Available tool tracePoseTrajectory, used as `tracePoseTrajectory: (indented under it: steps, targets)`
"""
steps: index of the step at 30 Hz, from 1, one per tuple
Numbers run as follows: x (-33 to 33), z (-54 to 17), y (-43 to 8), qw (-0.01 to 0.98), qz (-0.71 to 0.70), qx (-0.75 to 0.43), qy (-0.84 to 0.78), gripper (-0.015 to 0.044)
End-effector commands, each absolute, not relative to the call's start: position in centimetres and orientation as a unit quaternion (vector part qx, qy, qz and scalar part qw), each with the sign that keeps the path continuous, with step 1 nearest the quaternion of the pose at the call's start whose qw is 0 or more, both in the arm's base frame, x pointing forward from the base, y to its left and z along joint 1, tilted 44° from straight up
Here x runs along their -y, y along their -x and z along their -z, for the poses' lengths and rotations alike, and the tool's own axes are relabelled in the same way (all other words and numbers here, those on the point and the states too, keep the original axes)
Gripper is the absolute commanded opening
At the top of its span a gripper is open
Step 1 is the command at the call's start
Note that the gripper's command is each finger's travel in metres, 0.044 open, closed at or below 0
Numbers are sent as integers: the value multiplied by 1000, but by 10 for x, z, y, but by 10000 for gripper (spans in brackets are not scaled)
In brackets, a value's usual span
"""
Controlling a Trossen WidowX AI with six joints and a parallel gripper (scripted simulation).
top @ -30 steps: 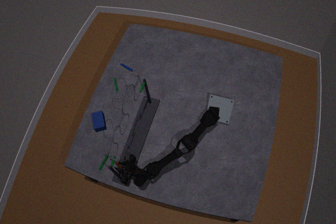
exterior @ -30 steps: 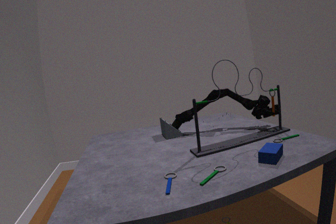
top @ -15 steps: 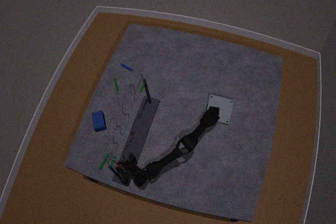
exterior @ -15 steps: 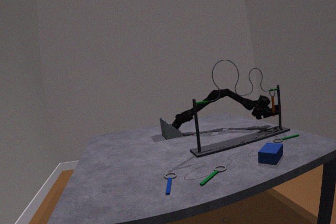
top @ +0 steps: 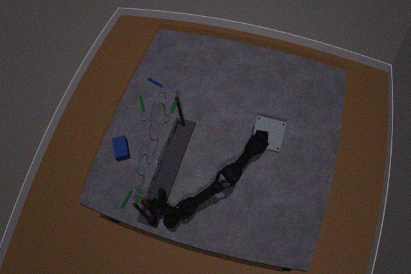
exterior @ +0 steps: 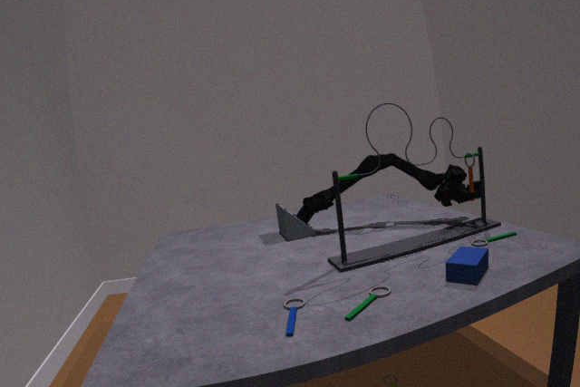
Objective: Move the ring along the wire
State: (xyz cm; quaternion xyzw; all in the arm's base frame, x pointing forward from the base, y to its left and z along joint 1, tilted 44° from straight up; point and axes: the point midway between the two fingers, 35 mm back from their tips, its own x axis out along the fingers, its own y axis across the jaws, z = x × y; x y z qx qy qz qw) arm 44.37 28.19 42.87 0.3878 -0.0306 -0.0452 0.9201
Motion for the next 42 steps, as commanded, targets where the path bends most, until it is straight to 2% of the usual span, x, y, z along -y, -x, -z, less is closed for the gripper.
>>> tracePoseTrajectory:
  steps: [1, 3, 42]
  targets:
    - [-282, -429, -444, 920, 45, 31, -388, -116]
    - [-282, -429, -444, 920, 45, 31, -388, -150]
    - [-267, -434, -439, 920, 43, 18, -388, -150]
